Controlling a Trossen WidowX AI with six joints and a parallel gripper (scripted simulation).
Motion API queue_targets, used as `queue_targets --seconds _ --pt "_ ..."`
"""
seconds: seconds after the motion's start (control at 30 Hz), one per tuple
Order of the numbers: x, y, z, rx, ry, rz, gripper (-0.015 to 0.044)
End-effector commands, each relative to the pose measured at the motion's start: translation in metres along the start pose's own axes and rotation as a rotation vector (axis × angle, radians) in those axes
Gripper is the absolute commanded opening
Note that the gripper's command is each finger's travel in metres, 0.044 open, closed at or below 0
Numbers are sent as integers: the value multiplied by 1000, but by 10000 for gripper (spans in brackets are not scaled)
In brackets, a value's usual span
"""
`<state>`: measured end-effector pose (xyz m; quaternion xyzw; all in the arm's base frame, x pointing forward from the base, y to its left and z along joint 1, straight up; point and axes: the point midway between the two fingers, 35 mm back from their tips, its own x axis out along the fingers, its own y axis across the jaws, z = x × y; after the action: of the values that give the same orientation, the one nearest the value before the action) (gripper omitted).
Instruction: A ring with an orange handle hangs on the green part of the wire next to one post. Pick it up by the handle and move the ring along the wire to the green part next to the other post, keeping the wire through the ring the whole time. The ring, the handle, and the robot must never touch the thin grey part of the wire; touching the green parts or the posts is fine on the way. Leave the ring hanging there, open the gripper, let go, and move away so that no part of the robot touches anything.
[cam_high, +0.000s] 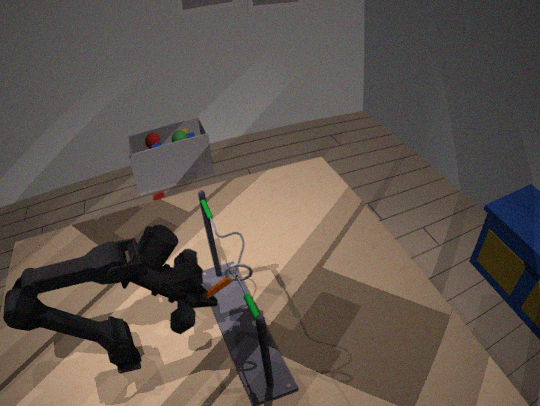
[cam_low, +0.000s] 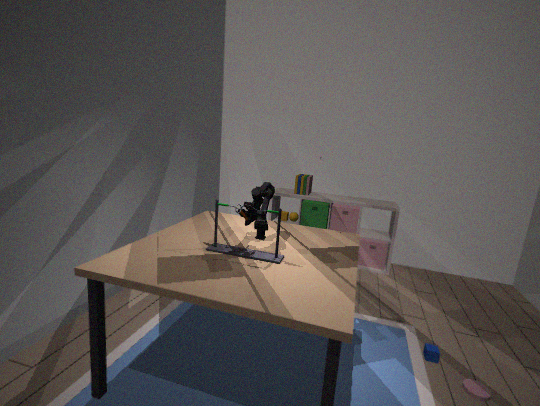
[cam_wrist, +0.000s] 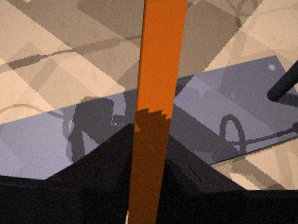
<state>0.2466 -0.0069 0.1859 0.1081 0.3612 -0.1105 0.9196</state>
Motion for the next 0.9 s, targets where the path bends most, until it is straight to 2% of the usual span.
queue_targets --seconds 0.0,0.33,0.87 --pt "-11 16 0 107 99 9 -150" --pt "-33 56 13 385 253 100 -150" --pt "-39 95 37 632 247 191 -150"
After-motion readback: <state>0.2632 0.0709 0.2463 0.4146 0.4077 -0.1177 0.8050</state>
